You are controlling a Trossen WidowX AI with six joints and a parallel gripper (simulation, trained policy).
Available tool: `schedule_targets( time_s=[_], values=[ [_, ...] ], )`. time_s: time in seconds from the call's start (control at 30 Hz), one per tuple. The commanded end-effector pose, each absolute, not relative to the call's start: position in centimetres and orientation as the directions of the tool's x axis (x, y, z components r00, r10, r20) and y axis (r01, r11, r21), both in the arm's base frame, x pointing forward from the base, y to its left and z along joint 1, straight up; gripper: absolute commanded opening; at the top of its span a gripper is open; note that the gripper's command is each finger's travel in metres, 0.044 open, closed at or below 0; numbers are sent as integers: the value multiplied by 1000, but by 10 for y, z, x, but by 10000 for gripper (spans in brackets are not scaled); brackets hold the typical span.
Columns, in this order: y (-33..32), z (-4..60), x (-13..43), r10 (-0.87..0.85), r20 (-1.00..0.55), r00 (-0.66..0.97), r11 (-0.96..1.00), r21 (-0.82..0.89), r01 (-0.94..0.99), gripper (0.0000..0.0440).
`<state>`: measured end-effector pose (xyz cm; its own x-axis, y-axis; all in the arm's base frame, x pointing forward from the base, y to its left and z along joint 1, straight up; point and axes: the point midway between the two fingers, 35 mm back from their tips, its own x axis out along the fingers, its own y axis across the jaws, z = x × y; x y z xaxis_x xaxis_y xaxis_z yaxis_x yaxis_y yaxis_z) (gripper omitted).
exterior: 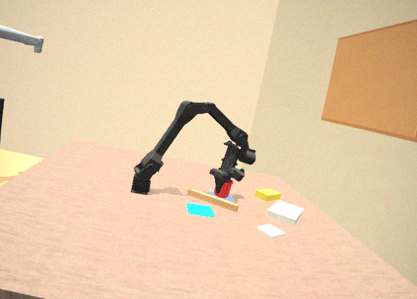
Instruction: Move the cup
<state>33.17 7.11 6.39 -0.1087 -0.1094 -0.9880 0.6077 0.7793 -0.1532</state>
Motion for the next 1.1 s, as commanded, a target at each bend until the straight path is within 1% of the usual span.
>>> schedule_targets(
  time_s=[0.0,0.03,0.1,0.53,1.07],
  values=[
    [68,54,326,-122,-984,-131,793,-176,583,22],
    [67,54,326,-124,-984,-131,796,-177,579,8],
    [66,56,325,-126,-984,-126,798,-176,577,0],
    [62,79,323,-112,-989,-99,785,-149,601,0],
    [42,130,312,-78,-996,-43,716,-86,693,0]
  ],
)
